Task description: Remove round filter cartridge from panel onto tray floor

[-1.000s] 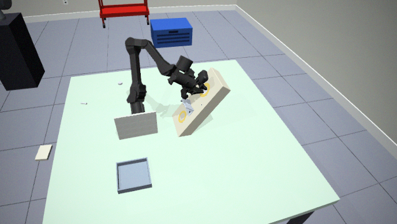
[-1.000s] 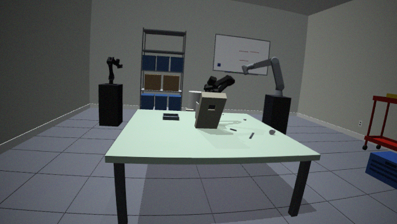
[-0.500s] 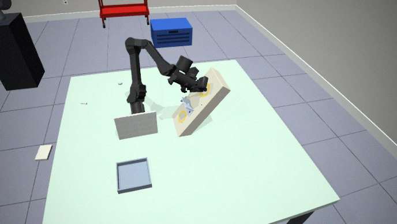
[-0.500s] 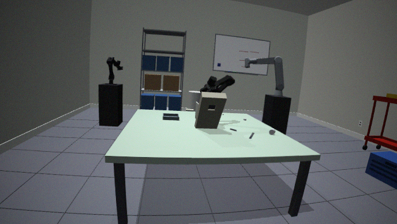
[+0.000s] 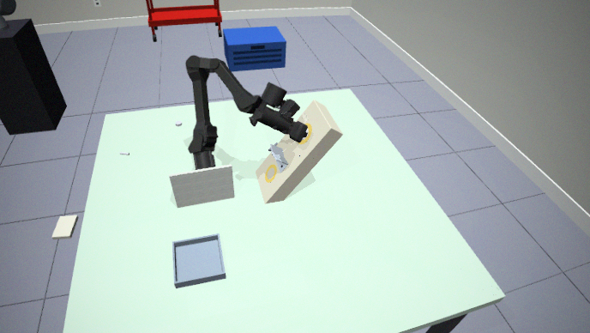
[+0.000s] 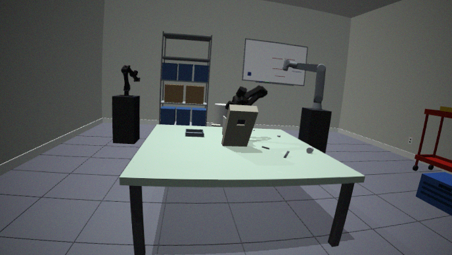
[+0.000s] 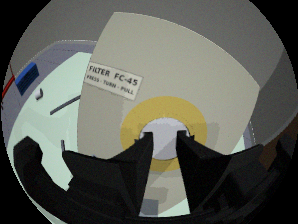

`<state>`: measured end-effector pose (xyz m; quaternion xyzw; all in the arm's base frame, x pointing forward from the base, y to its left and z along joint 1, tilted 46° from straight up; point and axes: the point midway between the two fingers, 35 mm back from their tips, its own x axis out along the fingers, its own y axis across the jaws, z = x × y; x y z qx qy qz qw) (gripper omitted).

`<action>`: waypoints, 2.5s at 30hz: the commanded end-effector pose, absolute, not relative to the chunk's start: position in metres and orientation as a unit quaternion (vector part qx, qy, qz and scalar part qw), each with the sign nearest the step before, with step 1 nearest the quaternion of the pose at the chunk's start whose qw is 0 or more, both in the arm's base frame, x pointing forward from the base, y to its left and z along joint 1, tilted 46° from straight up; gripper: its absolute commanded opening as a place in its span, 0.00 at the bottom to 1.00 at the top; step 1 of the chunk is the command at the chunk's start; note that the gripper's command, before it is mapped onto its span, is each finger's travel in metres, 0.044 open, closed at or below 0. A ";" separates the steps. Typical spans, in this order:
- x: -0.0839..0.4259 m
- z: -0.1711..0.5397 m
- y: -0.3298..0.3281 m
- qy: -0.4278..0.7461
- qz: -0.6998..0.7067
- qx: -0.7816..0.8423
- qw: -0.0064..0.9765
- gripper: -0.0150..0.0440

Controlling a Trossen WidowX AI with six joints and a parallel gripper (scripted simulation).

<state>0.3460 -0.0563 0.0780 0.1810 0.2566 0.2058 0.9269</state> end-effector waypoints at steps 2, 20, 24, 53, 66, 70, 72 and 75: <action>0.345 0.079 -0.059 0.263 0.202 0.184 0.925 0.25; 0.290 0.108 -0.091 0.258 0.208 0.163 0.929 0.25; 0.288 0.104 -0.088 0.258 0.208 0.163 0.929 0.25; 0.253 0.063 -0.049 0.260 0.210 0.166 0.928 0.45; 0.265 0.075 -0.061 0.258 0.208 0.164 0.929 0.45; 0.287 0.102 -0.086 0.258 0.208 0.163 0.929 0.45; 0.291 0.107 -0.090 0.258 0.208 0.163 0.929 0.45; 0.291 0.108 -0.091 0.258 0.208 0.163 0.929 0.49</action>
